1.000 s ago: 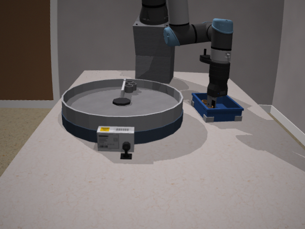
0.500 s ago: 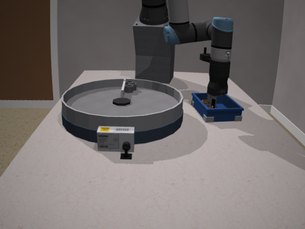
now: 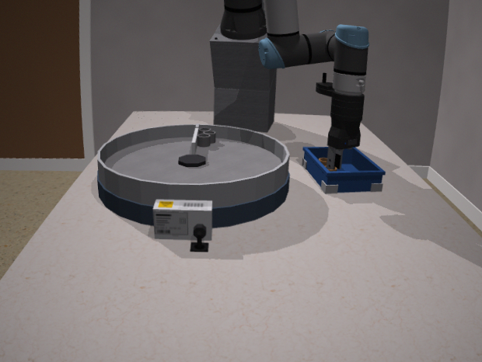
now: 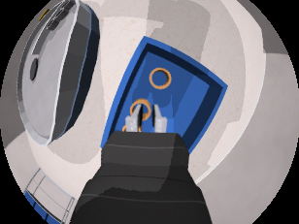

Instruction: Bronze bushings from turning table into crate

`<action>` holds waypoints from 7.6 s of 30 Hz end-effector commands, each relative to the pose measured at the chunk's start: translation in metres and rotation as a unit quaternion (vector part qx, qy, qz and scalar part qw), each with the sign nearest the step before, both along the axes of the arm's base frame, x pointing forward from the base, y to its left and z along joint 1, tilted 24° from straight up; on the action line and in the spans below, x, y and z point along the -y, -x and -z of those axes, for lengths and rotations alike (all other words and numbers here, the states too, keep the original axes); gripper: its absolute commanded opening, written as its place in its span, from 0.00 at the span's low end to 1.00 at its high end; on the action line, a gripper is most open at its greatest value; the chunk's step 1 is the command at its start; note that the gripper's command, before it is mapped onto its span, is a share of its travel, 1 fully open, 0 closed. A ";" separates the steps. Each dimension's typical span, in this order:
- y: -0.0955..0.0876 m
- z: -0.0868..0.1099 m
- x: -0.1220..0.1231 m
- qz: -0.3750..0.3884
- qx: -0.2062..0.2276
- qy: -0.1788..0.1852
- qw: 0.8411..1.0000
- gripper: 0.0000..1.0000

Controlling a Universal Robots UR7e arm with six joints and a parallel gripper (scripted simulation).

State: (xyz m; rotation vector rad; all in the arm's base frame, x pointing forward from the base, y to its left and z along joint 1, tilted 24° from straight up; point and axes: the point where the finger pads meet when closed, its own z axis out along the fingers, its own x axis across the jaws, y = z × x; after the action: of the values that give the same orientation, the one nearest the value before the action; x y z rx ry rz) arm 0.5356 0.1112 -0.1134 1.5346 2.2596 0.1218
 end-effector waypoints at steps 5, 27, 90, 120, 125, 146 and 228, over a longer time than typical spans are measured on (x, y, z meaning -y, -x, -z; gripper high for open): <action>0.000 -0.002 0.000 0.000 0.001 0.000 1.000 0.42; 0.004 -0.011 -0.002 0.000 0.001 0.000 1.000 0.42; 0.041 -0.103 -0.018 0.000 0.002 0.000 1.000 0.42; 0.041 -0.103 -0.018 0.000 0.002 0.000 1.000 0.42; 0.041 -0.103 -0.018 0.000 0.002 0.000 1.000 0.42; 0.041 -0.103 -0.018 0.000 0.002 0.000 1.000 1.00; 0.061 -0.130 -0.025 0.228 0.039 -0.095 0.968 1.00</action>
State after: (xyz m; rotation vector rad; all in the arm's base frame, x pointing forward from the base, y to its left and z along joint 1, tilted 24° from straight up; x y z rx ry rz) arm 0.4741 0.1363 0.0158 2.0707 1.8202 0.2643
